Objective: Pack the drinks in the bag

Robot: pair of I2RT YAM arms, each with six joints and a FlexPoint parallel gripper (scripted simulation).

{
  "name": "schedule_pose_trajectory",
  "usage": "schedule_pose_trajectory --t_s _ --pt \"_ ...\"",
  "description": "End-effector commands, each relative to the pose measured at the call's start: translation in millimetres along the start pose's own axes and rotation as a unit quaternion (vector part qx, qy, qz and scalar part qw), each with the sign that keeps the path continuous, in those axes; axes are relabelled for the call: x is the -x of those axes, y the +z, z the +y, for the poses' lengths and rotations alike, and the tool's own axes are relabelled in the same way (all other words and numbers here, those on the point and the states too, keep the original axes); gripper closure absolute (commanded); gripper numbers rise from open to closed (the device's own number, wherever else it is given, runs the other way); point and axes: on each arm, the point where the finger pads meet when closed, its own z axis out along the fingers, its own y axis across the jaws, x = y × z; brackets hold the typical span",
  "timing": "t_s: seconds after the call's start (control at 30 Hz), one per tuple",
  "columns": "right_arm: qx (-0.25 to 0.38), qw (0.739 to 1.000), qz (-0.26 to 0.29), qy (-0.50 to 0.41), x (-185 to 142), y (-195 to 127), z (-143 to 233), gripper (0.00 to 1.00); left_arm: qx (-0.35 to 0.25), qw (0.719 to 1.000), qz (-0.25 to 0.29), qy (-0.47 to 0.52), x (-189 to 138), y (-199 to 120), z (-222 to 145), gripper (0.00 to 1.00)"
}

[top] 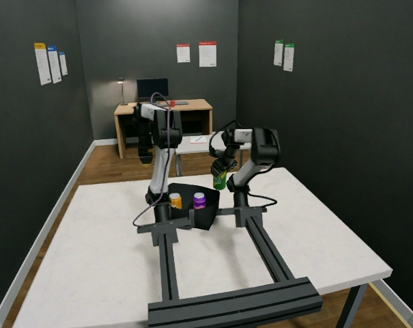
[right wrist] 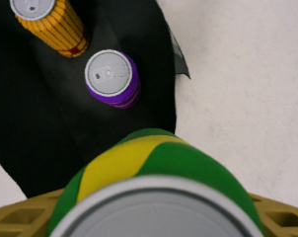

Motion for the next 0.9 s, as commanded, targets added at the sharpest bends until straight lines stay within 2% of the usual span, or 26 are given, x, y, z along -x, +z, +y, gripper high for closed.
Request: schedule_pose_trajectory --t_s 0.0,0.07,0.1,0.17,0.2,0.33,0.4,0.47,0.6,0.67,0.77,0.87 --pt "-0.074 0.997 0.005 0.029 9 -5 -11 0.33 -0.003 1.000 -0.003 0.000 0 3 2 0.14" --pt "-0.074 0.997 0.016 0.025 3 -1 -4 0.33 -0.003 1.000 -0.003 0.000 0 3 2 0.14" --pt "-0.034 0.999 -0.011 0.003 17 -4 6 0.33 -0.003 1.000 -0.003 0.000 0 3 2 0.14" --pt "-0.034 0.999 -0.011 0.003 17 -4 6 0.33 -0.003 1.000 -0.003 0.000 0 3 2 0.14" --pt "-0.079 0.996 0.008 0.030 7 -3 -1 0.33 -0.003 1.000 -0.003 0.000 0 3 2 0.14" --pt "-0.085 0.995 -0.004 0.043 15 -5 6 0.33 -0.003 1.000 -0.003 0.000 0 3 2 0.14" --pt "-0.089 0.995 0.006 0.041 7 4 18 0.33 -0.003 1.000 -0.003 0.000 0 3 2 0.14" --pt "-0.041 0.999 -0.001 0.009 15 3 30 0.33 -0.003 1.000 -0.003 0.000 0 3 2 0.14" --pt "-0.024 0.999 -0.021 -0.002 26 -2 25 0.33 -0.003 1.000 -0.003 0.000 0 3 2 0.14" --pt "-0.050 0.998 -0.017 0.025 22 -3 13 0.33 -0.003 1.000 -0.003 0.000 0 3 2 0.14" --pt "-0.037 0.999 -0.016 0.010 21 -2 17 0.33 -0.003 1.000 -0.003 0.000 0 3 2 0.14" --pt "-0.051 0.998 -0.010 0.022 21 -3 12 0.33 -0.003 1.000 -0.003 0.000 0 3 2 0.14"
